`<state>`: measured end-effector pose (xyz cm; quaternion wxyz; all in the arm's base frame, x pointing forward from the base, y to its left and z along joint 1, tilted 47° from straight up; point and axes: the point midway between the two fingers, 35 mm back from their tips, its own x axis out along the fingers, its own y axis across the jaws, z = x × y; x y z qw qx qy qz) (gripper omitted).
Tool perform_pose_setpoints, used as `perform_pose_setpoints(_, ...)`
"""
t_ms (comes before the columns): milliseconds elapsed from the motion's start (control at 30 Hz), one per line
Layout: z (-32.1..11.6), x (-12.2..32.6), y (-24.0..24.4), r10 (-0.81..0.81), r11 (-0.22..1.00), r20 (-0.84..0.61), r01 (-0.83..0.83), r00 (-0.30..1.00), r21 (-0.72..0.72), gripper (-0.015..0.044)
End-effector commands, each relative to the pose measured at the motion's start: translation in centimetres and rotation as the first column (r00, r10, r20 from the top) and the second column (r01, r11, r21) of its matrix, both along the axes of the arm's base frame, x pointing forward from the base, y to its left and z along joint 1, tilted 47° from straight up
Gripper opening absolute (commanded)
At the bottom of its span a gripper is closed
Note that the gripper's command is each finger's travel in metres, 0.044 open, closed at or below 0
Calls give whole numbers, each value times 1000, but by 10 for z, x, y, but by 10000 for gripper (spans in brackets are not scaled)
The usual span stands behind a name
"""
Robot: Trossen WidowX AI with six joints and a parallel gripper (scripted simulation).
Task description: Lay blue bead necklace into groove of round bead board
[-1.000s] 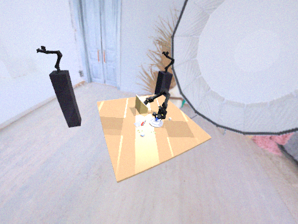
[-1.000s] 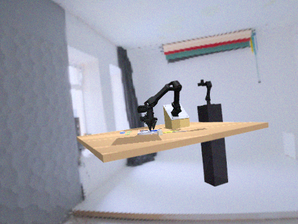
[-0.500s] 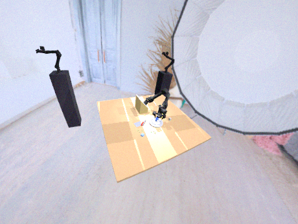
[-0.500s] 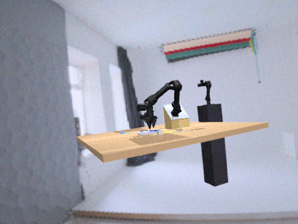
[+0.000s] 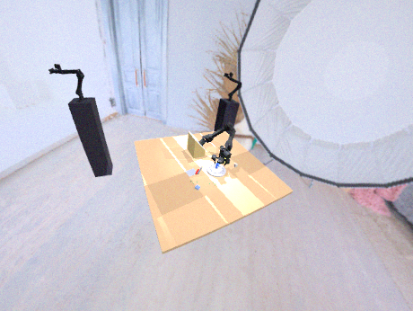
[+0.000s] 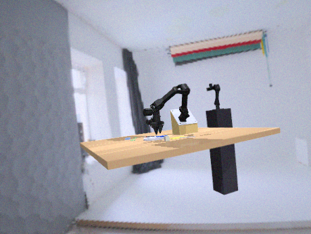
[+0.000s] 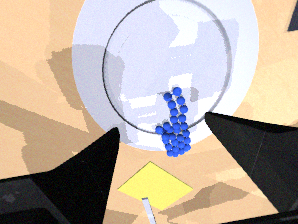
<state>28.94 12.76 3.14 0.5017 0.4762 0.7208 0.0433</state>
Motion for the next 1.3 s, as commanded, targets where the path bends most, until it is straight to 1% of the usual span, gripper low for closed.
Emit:
perform_pose_setpoints(0, 3, -8, 0, 82, 997, 86, -82, 993, 3, 361)
perform_pose_setpoints(67, 7, -19, -1, 205, 978, 220, -208, 954, -9, 309)
perform_pose_setpoints(133, 11, -30, -2, 320, 944, 348, -328, 881, -37, 256)
perform_pose_setpoints(200, 14, -41, -3, 423, 895, 464, -438, 778, -82, 250)
perform_pose_setpoints(267, 16, -53, -3, 510, 834, 566, -533, 648, -141, 250)
perform_pose_setpoints(333, 18, -63, -4, 571, 771, 640, -604, 513, -204, 250)
perform_pose_setpoints(367, 18, -66, -4, 585, 753, 658, -620, 475, -222, 250)
perform_pose_setpoints(733, 18, -67, -4, 589, 747, 663, -625, 462, -228, 250)
perform_pose_setpoints(933, 8, -68, 7, 589, 747, 663, -625, 462, -227, 250)
perform_pose_setpoints(967, 14, -65, 1, 588, 749, 665, -621, 461, -231, 250)
perform_pose_setpoints(1267, 7, -66, 8, 588, 748, 664, -622, 461, -231, 250)
